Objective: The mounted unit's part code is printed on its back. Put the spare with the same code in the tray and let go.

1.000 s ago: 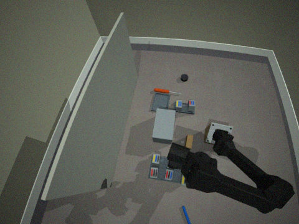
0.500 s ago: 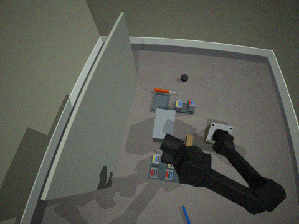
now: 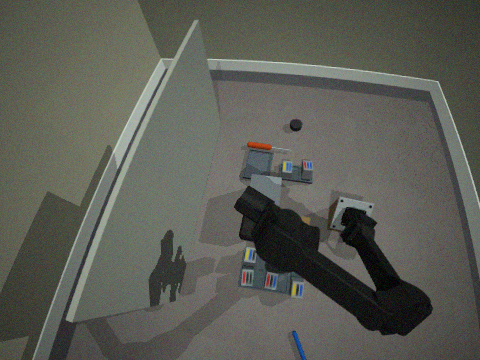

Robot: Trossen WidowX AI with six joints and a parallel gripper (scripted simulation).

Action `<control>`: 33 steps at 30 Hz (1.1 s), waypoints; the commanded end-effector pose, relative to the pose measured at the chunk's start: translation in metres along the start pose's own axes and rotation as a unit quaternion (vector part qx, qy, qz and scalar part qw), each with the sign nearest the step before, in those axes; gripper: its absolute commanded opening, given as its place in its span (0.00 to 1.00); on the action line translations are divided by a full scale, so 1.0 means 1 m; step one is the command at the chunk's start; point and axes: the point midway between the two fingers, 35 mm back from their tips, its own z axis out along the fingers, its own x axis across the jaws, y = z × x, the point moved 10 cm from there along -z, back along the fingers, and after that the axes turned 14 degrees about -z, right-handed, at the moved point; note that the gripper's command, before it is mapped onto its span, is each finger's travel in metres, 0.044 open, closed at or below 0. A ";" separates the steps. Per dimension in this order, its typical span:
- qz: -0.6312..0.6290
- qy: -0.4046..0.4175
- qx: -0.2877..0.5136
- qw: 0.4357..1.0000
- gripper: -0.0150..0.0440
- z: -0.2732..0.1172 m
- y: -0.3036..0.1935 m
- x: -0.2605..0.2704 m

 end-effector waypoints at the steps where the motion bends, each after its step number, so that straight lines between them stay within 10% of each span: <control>1: -0.001 0.000 0.006 1.000 0.25 -0.003 -0.017 -0.011; 33: 0.000 0.007 0.004 1.000 0.25 -0.002 -0.166 -0.053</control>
